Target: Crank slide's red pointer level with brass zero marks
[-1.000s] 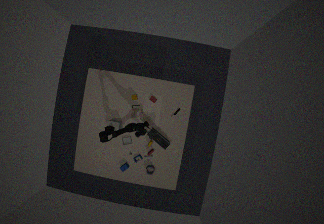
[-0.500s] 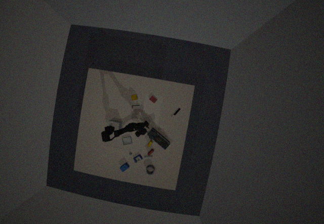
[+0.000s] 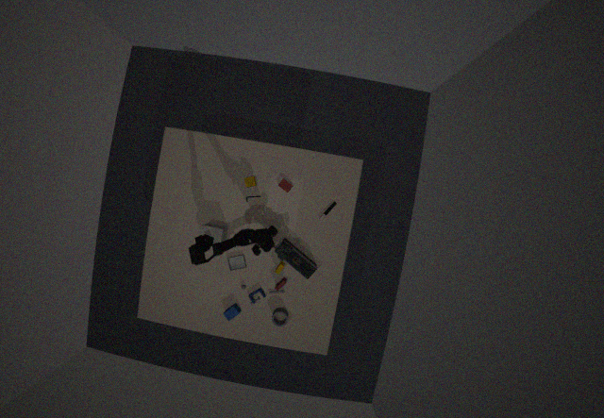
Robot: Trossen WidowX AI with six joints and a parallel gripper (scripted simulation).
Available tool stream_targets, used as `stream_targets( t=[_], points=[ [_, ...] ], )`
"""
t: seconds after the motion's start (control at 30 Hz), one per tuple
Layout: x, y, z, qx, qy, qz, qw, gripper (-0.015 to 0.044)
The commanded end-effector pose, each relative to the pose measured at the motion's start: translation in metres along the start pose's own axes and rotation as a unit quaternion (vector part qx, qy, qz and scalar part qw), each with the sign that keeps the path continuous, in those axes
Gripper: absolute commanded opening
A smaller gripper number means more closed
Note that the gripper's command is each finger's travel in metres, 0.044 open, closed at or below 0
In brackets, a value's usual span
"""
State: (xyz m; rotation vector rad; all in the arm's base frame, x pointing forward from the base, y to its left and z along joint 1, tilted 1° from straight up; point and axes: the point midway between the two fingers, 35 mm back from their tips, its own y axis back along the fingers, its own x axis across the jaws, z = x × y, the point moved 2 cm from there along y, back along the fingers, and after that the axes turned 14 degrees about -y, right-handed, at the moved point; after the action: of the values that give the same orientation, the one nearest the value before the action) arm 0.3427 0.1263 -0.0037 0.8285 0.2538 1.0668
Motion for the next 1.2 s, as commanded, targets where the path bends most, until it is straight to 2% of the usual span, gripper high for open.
stream_targets(
  t=[0.0,1.17],
  points=[
    [0.0,0.0,0.0,-0.002,-0.002,0.0,1.0,0.0],
    [0.036,-0.004,-0.013,-0.001,-0.003,0.001,1.0,0.0]
  ],
)
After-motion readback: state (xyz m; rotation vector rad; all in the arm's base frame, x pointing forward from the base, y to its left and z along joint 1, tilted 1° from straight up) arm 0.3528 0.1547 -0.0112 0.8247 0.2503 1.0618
